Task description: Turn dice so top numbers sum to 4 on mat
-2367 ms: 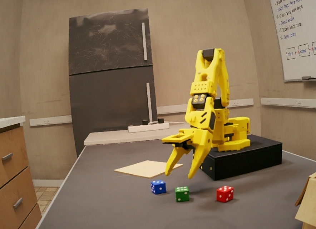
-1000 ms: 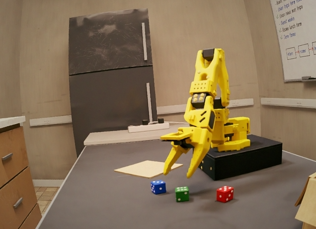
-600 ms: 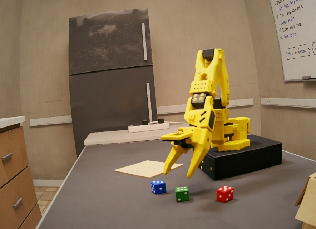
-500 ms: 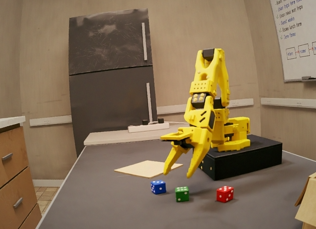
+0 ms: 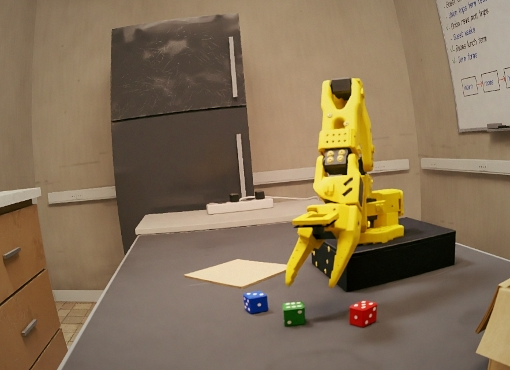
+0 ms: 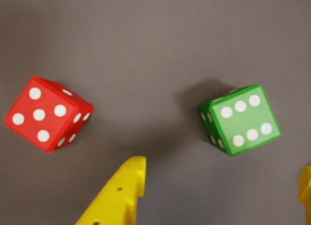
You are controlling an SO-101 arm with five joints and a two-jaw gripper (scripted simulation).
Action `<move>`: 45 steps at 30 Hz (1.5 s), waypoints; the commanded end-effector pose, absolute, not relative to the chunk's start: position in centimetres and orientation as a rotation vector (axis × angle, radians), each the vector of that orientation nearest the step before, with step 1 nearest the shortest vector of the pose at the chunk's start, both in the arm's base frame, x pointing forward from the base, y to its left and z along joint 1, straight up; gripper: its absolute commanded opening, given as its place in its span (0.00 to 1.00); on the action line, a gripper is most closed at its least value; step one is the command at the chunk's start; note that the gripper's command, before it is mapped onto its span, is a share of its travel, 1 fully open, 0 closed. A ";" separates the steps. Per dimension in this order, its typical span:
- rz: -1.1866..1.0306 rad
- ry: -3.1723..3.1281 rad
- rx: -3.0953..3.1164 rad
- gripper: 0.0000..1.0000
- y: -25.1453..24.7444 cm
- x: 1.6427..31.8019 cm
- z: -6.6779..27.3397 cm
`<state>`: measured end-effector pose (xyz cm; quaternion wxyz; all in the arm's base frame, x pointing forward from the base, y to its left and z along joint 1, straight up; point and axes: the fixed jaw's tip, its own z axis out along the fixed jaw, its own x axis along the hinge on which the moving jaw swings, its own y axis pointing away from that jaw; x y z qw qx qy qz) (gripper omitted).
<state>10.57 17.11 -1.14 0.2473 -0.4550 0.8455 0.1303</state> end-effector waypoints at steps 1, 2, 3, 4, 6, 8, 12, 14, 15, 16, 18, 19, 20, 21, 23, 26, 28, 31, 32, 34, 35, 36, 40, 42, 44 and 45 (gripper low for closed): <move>0.380 2.283 -1.292 0.31 17.9 9.7 -1.2; 0.388 2.269 -1.321 0.31 18.2 9.3 -1.2; 0.396 2.256 -1.349 0.31 18.4 8.9 -1.2; 0.404 2.243 -1.375 0.31 18.6 8.5 -1.2; 0.417 2.219 -1.421 0.31 19.0 7.8 -1.2; 0.428 2.200 -1.456 0.31 19.2 7.2 -1.2; 0.438 2.180 -1.492 0.31 19.4 6.6 -1.2; 0.439 2.178 -1.496 0.31 19.5 6.5 -1.2; 0.439 2.178 -1.496 0.31 19.5 6.5 -1.2; 0.439 2.178 -1.496 0.31 19.5 6.5 -1.2; 0.437 2.181 -1.498 0.31 19.4 6.5 -1.2; 0.437 2.181 -1.498 0.31 19.4 6.5 -1.2; 0.437 2.181 -1.498 0.31 19.4 6.5 -1.2; 0.437 2.181 -1.498 0.31 19.4 6.5 -1.2; 0.437 2.181 -1.498 0.31 19.4 6.5 -1.2; 0.437 2.181 -1.498 0.31 19.4 6.5 -1.2; 0.437 2.181 -1.498 0.31 19.4 6.5 -1.2; 0.437 2.181 -1.498 0.31 19.4 6.5 -1.2; 0.437 2.181 -1.498 0.31 19.4 6.5 -1.2; 0.437 2.181 -1.498 0.31 19.4 6.5 -1.2; 0.437 2.181 -1.498 0.31 19.4 6.5 -1.2; 0.437 2.181 -1.498 0.31 19.4 6.5 -1.2; 0.437 2.181 -1.498 0.31 19.4 6.5 -1.2; 0.437 2.181 -1.498 0.31 19.4 6.5 -1.2; 0.437 2.181 -1.498 0.31 19.4 6.5 -1.2; 0.437 2.181 -1.498 0.31 19.4 6.5 -1.2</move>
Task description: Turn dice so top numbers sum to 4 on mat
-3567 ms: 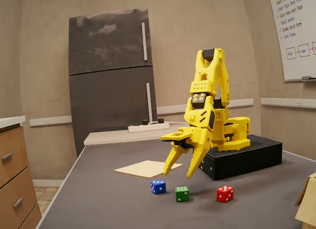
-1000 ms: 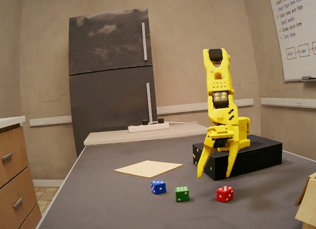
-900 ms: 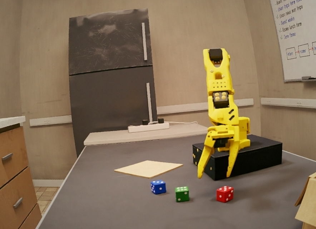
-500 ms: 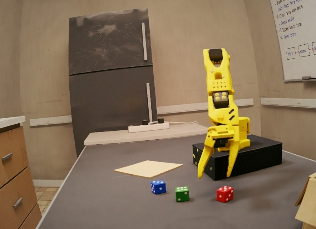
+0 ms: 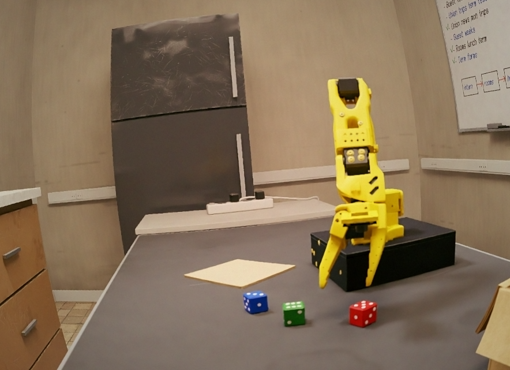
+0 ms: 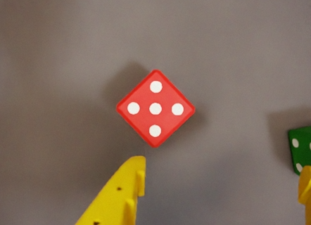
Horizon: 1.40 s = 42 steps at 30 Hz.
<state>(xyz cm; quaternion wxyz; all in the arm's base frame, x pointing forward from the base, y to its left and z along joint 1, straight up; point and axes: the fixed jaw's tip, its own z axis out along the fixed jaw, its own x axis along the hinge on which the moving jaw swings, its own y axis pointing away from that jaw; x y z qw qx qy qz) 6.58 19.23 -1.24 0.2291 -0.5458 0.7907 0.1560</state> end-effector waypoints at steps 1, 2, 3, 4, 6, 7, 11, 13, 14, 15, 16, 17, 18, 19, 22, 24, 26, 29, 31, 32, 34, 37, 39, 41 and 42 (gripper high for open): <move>0.437 2.181 -1.498 0.31 19.4 6.5 -1.2; 0.437 2.181 -1.498 0.31 19.4 6.5 -1.2; 0.437 2.181 -1.498 0.31 19.4 6.5 -1.2; 0.437 2.181 -1.498 0.31 19.4 6.5 -1.2; 0.437 2.181 -1.498 0.31 19.4 6.5 -1.2; 0.437 2.181 -1.498 0.31 19.4 6.5 -1.2; 0.437 2.181 -1.498 0.31 19.4 6.5 -1.2; 0.437 2.181 -1.498 0.31 19.4 6.5 -1.2; 0.437 2.181 -1.498 0.31 19.4 6.5 -1.2; 0.437 2.181 -1.498 0.31 19.4 6.5 -1.2; 0.437 2.181 -1.498 0.31 19.4 6.5 -1.2; 0.437 2.181 -1.498 0.31 19.4 6.5 -1.2; 0.437 2.181 -1.498 0.31 19.4 6.5 -1.2; 0.437 2.181 -1.498 0.31 19.4 6.5 -1.2; 0.437 2.181 -1.498 0.31 19.4 6.5 -1.2; 0.437 2.181 -1.498 0.31 19.4 6.5 -1.2; 0.440 2.178 -1.496 0.31 19.5 6.5 -1.2; 0.456 2.159 -1.483 0.31 19.8 6.6 -0.7; 0.477 2.134 -1.466 0.31 20.1 6.8 -0.2; 0.490 2.118 -1.455 0.31 20.4 6.9 0.2; 0.521 2.080 -1.428 0.31 20.9 7.1 1.1; 0.574 2.010 -1.381 0.31 21.7 7.4 2.9; 0.592 1.986 -1.364 0.31 22.0 7.5 3.5; 0.610 1.961 -1.347 0.31 22.2 7.5 4.1; 0.628 1.936 -1.330 0.31 22.4 7.6 4.7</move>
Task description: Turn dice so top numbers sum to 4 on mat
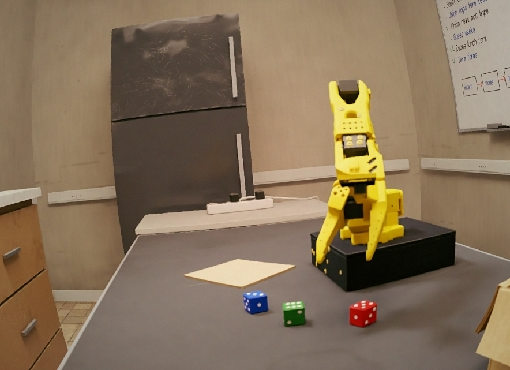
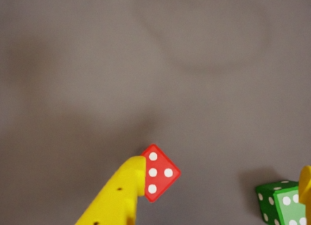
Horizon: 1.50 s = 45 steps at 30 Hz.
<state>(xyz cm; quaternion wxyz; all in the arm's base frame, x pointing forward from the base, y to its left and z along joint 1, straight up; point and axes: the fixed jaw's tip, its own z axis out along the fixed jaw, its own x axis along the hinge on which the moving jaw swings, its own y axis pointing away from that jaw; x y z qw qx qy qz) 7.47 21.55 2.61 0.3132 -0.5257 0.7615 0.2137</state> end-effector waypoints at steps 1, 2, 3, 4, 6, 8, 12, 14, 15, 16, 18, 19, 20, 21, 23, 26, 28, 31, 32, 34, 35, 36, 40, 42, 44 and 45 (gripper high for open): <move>0.644 1.913 -1.314 0.31 22.6 7.7 5.3; 0.659 1.890 -1.299 0.31 22.8 7.8 5.9; 0.673 1.869 -1.284 0.31 22.9 7.8 6.5; 0.685 1.851 -1.271 0.31 23.0 7.9 7.0; 0.705 1.820 -1.250 0.31 23.2 7.9 7.8; 0.718 1.799 -1.236 0.31 23.3 7.9 8.3; 0.727 1.785 -1.226 0.31 23.3 8.0 8.7; 0.727 1.784 -1.226 0.31 23.3 8.0 8.7; 0.727 1.784 -1.226 0.31 23.3 8.0 8.7; 0.727 1.784 -1.226 0.31 23.3 8.0 8.7; 0.725 1.785 -1.227 0.31 23.3 8.0 8.7; 0.723 1.786 -1.228 0.31 23.3 8.0 8.7; 0.718 1.787 -1.231 0.31 23.3 8.1 8.7; 0.713 1.789 -1.234 0.31 23.3 8.1 8.7; 0.695 1.794 -1.244 0.31 23.3 8.3 8.7; 0.654 1.807 -1.269 0.31 23.3 8.8 8.7; 0.618 1.818 -1.292 0.31 23.3 9.2 8.7; 0.574 1.832 -1.320 0.31 23.2 9.7 8.7; 0.574 1.832 -1.320 0.31 23.2 9.7 8.7; 0.526 1.848 -1.353 0.31 23.1 10.3 8.8; 0.501 1.857 -1.370 0.31 23.1 10.5 8.8; 0.475 1.866 -1.389 0.31 23.0 10.8 8.8; 0.371 1.903 -1.469 0.31 22.4 12.0 8.9; 0.323 1.922 -1.511 0.31 22.1 12.6 9.0; 0.279 1.940 -1.552 0.31 21.7 13.1 9.1; 0.259 1.949 -1.572 0.31 21.5 13.3 9.2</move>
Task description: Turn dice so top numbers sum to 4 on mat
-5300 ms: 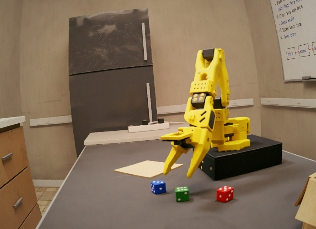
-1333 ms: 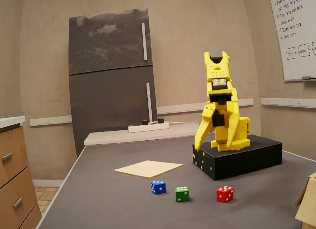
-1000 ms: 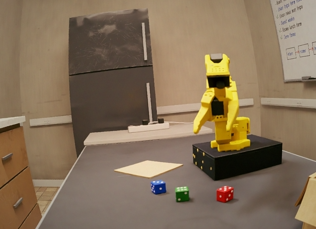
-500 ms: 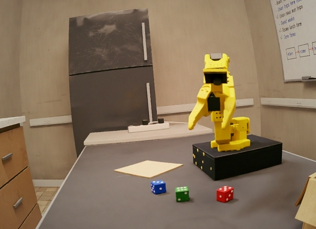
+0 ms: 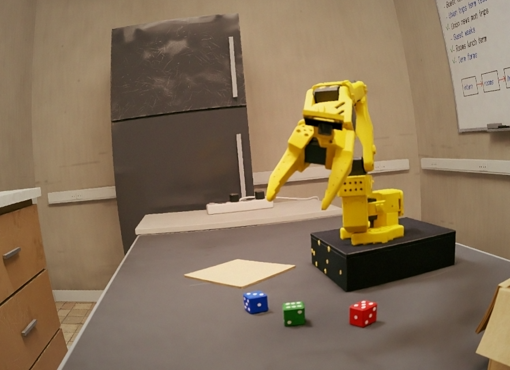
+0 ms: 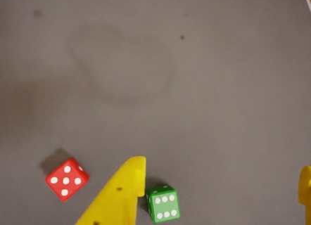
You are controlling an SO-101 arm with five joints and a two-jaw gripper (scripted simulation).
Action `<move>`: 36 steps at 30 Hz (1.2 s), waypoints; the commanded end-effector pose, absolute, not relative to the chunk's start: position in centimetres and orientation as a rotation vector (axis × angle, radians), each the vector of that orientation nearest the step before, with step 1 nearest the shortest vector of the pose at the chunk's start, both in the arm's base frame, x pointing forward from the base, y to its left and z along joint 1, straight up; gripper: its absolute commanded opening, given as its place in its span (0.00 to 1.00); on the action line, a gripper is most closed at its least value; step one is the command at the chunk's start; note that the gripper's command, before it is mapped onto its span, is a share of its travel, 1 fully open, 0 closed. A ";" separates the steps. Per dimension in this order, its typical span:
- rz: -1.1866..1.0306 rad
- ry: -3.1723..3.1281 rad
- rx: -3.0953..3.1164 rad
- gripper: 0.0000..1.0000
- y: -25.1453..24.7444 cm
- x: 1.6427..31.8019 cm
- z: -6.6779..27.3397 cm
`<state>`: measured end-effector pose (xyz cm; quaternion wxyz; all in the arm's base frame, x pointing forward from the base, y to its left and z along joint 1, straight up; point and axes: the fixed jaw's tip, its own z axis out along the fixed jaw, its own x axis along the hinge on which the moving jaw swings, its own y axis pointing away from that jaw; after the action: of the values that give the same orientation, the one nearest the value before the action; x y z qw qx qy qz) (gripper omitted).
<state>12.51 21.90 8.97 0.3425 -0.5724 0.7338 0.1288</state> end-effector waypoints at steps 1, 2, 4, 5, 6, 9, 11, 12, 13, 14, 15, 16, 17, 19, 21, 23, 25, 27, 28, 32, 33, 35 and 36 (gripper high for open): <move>0.240 1.957 -1.591 0.31 21.3 13.5 9.2; 0.223 1.964 -1.609 0.31 21.1 13.7 9.3; 0.223 1.964 -1.609 0.31 21.1 13.7 9.3; 0.208 1.971 -1.626 0.31 20.9 13.9 9.4; 0.194 1.978 -1.642 0.31 20.7 14.0 9.4; 0.161 1.994 -1.681 0.31 20.2 14.4 9.5; 0.146 2.002 -1.700 0.31 20.0 14.6 9.6; 0.141 2.005 -1.707 0.31 19.9 14.6 9.6; 0.137 2.007 -1.713 0.31 19.8 14.7 9.7; 0.134 2.009 -1.717 0.31 19.7 14.7 9.7; 0.131 2.010 -1.720 0.31 19.7 14.7 9.7; 0.130 2.010 -1.722 0.31 19.7 14.7 9.7; 0.129 2.011 -1.723 0.31 19.7 14.7 9.7; 0.129 2.011 -1.723 0.31 19.7 14.7 9.7; 0.129 2.011 -1.723 0.31 19.7 14.7 9.7; 0.129 2.012 -1.724 0.31 19.7 14.7 9.7; 0.127 2.018 -1.730 0.31 19.6 14.7 9.5; 0.122 2.033 -1.742 0.31 19.6 14.7 9.1; 0.119 2.044 -1.752 0.31 19.6 14.7 8.8; 0.099 2.110 -1.808 0.31 19.3 14.5 6.9; 0.092 2.130 -1.826 0.31 19.2 14.4 6.3; 0.077 2.176 -1.865 0.31 18.9 14.1 5.1; 0.069 2.199 -1.885 0.31 18.7 14.0 4.4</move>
<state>14.18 19.18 6.28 0.1660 -0.6397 0.7497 0.0332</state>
